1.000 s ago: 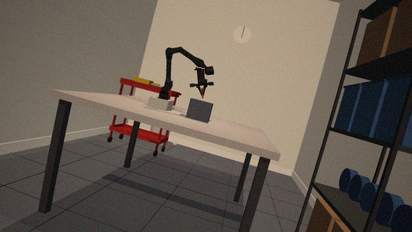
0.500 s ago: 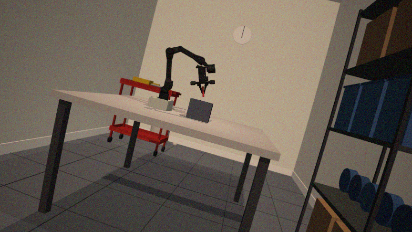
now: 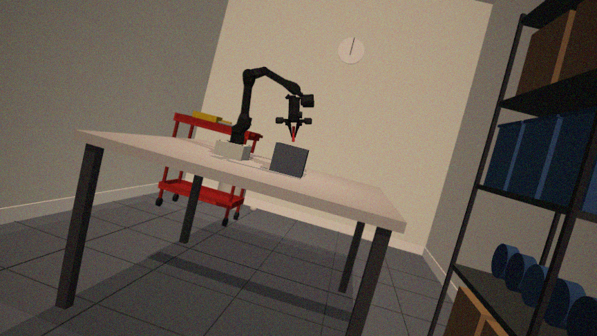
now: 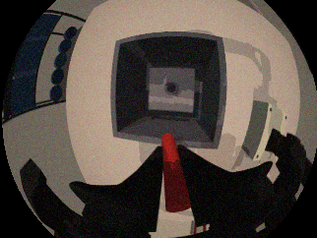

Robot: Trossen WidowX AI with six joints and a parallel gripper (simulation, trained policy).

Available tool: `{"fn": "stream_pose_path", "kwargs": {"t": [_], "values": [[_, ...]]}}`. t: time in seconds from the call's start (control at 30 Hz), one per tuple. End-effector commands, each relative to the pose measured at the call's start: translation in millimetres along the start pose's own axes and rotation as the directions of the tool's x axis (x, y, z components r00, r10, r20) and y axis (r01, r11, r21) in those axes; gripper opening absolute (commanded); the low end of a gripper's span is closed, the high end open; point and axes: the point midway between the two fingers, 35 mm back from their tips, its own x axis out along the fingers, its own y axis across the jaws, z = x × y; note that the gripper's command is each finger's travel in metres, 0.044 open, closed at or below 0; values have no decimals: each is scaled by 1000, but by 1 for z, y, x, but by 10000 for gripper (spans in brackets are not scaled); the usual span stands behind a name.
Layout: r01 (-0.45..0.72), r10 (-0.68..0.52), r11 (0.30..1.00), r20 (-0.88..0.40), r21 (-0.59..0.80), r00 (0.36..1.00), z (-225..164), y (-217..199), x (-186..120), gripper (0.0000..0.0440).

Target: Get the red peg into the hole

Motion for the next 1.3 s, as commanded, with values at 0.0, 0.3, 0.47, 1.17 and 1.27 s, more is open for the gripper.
{"fn": "stream_pose_path", "kwargs": {"t": [0.0, 0.3, 0.47, 1.17, 1.27], "values": [[7, -7, 1000, 3, -4, 1000, 8, 2, 1, 0], [48, -48, 999, -1, -5, 999, 28, 0, 14, 0], [72, -72, 997, -5, -6, 997, 37, -2, 26, 0], [107, -108, 994, -57, -29, 992, 53, -7, 80, 0], [110, -112, 993, -63, -40, 992, 54, -7, 88, 0]]}}
